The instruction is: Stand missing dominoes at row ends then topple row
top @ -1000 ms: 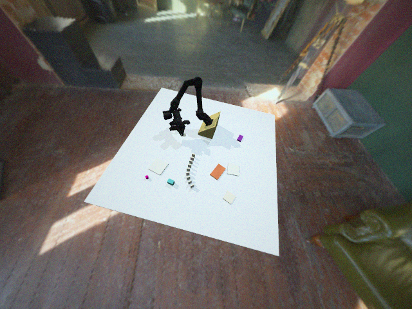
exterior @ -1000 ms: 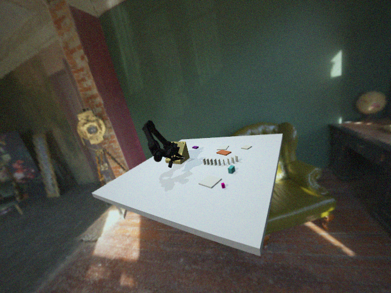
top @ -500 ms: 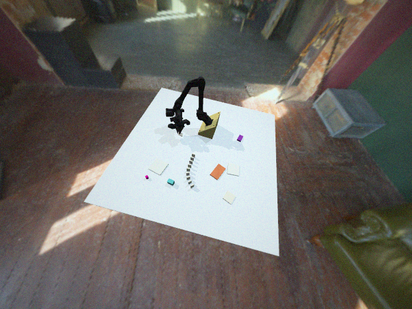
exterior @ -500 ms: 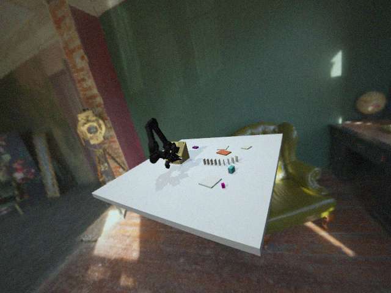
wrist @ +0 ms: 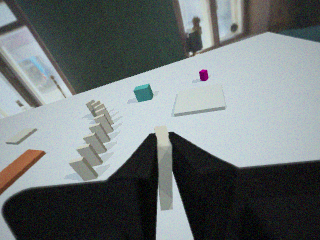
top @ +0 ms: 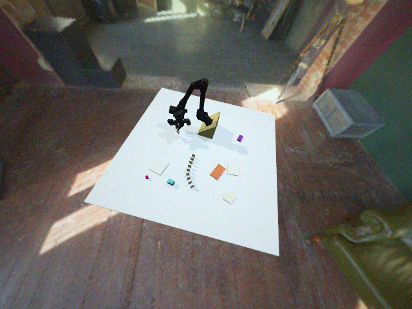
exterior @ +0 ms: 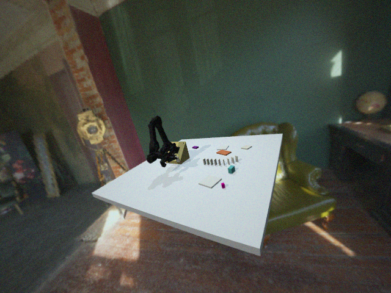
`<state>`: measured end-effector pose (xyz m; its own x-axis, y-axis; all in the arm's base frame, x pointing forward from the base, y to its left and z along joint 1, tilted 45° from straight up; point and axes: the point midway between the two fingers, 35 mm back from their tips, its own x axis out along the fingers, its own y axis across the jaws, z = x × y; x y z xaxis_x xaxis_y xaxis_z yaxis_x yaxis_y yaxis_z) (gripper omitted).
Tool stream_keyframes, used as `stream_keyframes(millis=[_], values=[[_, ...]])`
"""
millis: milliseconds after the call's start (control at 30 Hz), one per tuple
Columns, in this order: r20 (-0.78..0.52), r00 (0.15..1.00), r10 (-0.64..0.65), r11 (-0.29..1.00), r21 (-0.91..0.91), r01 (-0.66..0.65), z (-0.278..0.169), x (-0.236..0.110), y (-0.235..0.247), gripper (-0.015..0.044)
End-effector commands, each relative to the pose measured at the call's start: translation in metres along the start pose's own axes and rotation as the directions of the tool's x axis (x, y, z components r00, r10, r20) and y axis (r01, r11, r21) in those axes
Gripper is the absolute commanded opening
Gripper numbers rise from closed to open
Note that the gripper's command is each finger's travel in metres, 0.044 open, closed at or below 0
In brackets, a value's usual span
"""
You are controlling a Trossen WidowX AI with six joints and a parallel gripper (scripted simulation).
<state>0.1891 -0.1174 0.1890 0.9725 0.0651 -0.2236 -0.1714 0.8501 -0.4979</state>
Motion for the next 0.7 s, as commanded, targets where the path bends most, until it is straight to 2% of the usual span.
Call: stream_keyframes(millis=[0,300,667], values=[[0.063,0.998,-0.029,0.996,-0.086,0.034,0.003,-0.007,0.002,0.002],[0.175,0.982,-0.074,0.96,-0.254,0.118,0.009,-0.023,0.005,0.002],[0.177,0.981,-0.075,0.959,-0.257,0.119,0.009,-0.023,0.006,0.002]])
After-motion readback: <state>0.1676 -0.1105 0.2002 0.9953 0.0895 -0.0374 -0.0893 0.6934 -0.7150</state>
